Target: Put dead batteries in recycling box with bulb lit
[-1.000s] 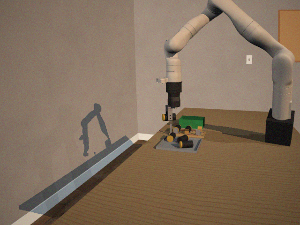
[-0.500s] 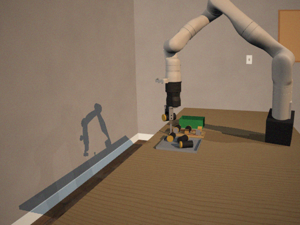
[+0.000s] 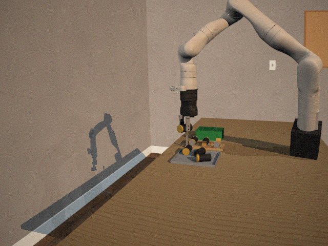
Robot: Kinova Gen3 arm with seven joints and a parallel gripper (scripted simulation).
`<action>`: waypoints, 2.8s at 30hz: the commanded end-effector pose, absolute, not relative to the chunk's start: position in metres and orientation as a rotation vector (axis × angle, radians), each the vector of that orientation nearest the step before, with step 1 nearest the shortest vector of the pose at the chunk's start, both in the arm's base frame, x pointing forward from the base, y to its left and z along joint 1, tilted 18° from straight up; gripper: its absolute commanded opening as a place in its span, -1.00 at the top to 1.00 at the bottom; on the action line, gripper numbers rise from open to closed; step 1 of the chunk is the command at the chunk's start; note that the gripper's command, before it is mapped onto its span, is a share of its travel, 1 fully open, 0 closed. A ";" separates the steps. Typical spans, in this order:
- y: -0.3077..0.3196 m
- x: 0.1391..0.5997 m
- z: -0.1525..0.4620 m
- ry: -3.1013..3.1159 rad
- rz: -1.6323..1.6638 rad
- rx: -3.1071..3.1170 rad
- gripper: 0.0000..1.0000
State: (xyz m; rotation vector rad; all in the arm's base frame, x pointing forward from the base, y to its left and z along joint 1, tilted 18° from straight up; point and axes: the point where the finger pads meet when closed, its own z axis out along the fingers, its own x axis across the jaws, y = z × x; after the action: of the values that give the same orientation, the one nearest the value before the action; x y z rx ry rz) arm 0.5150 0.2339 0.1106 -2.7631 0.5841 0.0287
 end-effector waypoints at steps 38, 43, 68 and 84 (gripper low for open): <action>0.233 0.516 0.110 -0.008 -0.065 -2.824 -0.15; 0.233 0.516 0.110 -0.038 -0.070 -2.824 -0.15; 0.233 0.516 0.110 -0.167 -0.091 -2.821 -0.15; 0.233 0.516 0.110 -0.179 -0.092 -2.820 -0.15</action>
State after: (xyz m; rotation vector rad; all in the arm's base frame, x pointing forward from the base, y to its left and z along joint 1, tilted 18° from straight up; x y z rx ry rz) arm 0.5154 0.2329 0.1092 -2.8206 -0.1793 -0.0895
